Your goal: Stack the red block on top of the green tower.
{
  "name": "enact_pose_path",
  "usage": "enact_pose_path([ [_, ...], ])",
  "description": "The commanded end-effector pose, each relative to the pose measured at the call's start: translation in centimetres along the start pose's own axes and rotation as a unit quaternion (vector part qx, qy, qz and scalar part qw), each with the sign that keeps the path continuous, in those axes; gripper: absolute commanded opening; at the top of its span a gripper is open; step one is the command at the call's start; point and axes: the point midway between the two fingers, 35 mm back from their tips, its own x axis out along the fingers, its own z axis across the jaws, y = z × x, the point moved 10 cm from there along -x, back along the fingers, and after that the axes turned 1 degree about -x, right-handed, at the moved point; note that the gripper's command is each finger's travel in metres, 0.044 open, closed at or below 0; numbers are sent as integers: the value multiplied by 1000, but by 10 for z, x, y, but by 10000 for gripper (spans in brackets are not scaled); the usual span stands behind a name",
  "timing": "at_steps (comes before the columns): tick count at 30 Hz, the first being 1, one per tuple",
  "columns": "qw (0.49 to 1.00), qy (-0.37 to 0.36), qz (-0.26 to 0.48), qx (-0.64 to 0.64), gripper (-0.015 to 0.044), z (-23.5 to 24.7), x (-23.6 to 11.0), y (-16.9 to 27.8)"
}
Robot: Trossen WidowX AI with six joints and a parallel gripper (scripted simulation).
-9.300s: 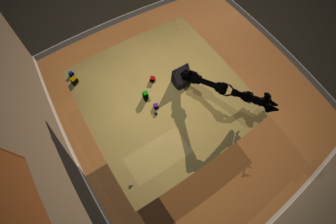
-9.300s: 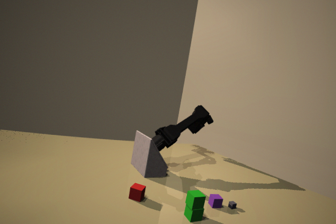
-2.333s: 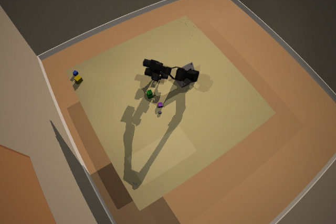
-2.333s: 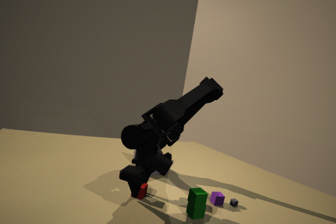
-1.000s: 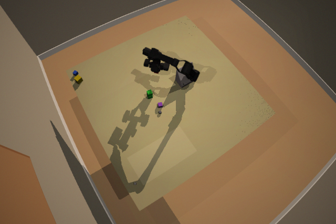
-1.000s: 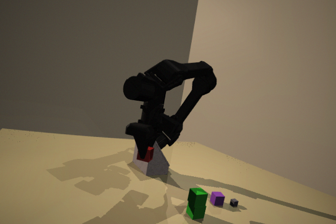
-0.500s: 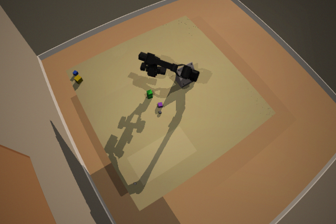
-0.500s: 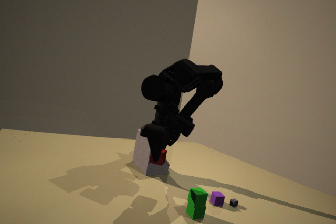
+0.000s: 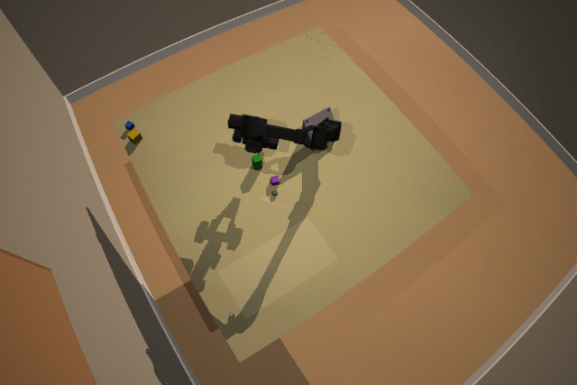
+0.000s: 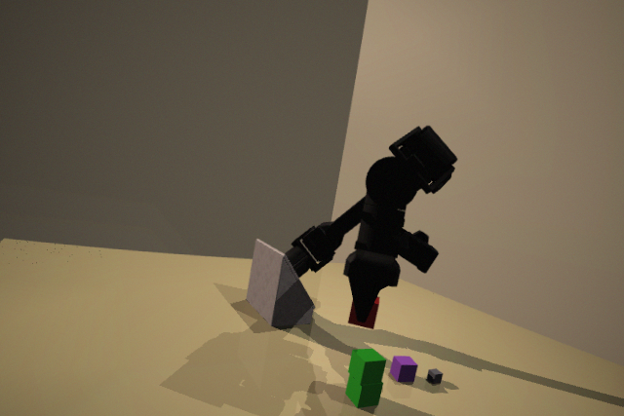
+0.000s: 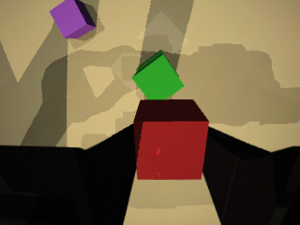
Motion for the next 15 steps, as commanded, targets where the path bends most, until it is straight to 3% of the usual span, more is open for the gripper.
enact_pose_path([
  [1, 1000, -1, -8, 5, 0, 3, -2, -21],
  [15, 1000, -1, -9, 5, 0, 3, 24, -20],
])
